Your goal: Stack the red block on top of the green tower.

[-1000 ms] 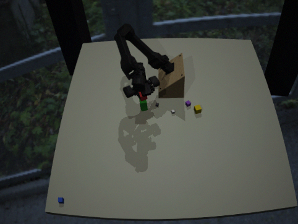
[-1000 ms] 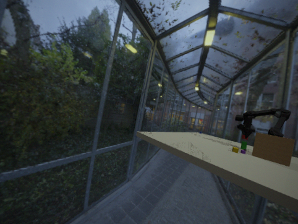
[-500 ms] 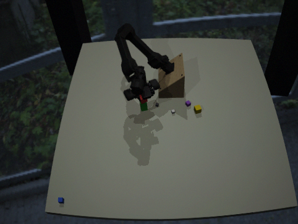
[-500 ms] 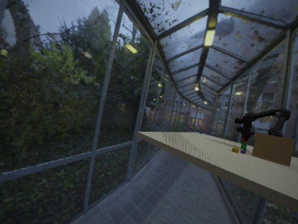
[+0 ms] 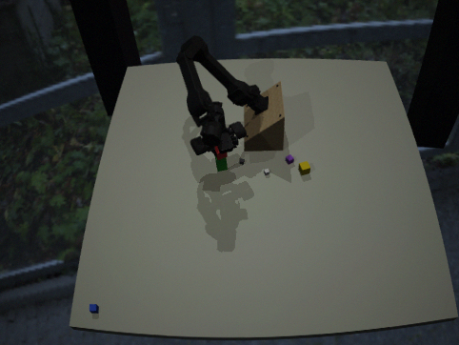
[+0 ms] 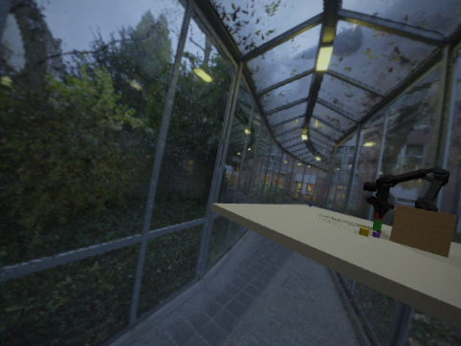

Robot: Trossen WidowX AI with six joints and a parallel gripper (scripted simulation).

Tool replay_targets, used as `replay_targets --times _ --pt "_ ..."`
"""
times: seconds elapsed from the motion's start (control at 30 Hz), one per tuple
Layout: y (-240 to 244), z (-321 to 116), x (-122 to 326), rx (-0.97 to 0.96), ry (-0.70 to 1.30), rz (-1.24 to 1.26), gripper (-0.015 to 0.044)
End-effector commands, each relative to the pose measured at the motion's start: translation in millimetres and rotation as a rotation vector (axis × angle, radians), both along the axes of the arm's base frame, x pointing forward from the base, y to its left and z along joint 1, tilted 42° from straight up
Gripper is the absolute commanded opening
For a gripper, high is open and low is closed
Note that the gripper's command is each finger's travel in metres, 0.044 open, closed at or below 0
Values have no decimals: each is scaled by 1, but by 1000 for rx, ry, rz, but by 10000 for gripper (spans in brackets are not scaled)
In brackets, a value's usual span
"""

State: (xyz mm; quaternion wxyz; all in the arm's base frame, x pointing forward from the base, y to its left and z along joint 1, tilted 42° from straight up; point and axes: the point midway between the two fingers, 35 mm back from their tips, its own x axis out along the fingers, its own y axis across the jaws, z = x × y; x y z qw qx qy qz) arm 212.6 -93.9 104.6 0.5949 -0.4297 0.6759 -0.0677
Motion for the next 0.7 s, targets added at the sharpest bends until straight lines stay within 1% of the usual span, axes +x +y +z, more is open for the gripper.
replay_targets --times 0.0,0.03,0.57,0.6,0.67 --pt "0 1 0 -3 0 2 0" --pt "1 2 0 -2 1 2 0" --pt "0 0 0 0 1 1 420" --pt "0 0 0 0 1 1 440" --pt "0 0 0 0 1 1 440"
